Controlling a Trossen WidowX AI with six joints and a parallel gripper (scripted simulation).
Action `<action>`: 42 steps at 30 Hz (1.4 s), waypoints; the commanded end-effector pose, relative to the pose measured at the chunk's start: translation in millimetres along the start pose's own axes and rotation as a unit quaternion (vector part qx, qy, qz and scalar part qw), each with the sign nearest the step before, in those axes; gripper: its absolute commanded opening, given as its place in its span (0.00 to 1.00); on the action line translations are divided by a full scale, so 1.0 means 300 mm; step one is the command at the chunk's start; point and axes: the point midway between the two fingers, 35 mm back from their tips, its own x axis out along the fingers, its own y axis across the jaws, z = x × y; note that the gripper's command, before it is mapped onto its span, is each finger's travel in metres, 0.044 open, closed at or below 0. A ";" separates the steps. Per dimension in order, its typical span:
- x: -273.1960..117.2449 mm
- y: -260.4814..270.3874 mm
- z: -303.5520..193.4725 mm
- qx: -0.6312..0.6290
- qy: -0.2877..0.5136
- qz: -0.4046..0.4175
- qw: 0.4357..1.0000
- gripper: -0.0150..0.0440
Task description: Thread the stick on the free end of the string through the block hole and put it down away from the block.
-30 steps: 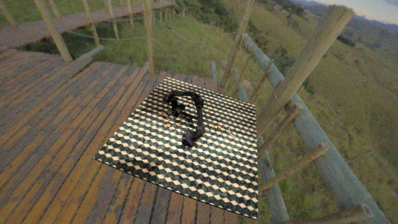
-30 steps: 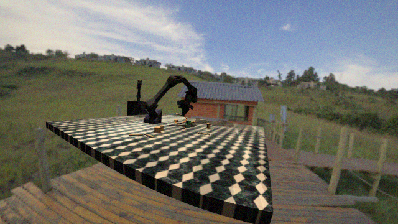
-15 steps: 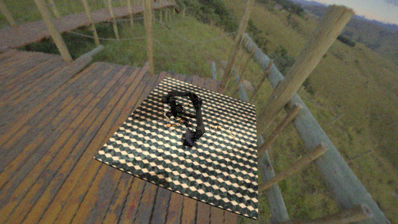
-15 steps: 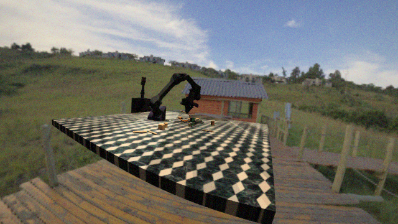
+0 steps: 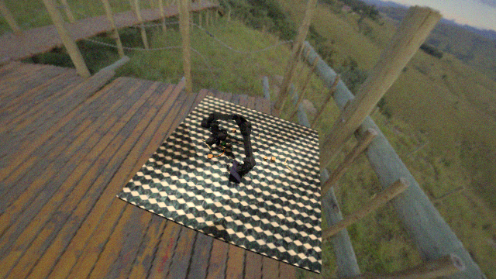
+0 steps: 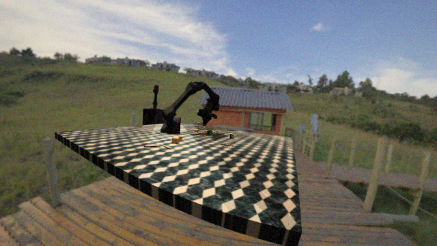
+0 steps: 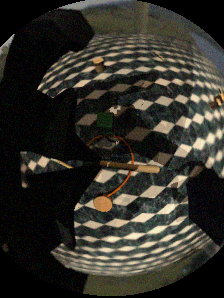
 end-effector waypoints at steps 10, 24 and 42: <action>-0.012 0.010 -0.057 -0.001 0.019 0.000 1.000 0.25; -0.029 0.019 -0.111 -0.001 0.038 -0.001 0.999 0.25; -0.050 0.032 -0.180 0.001 0.063 -0.002 0.998 0.25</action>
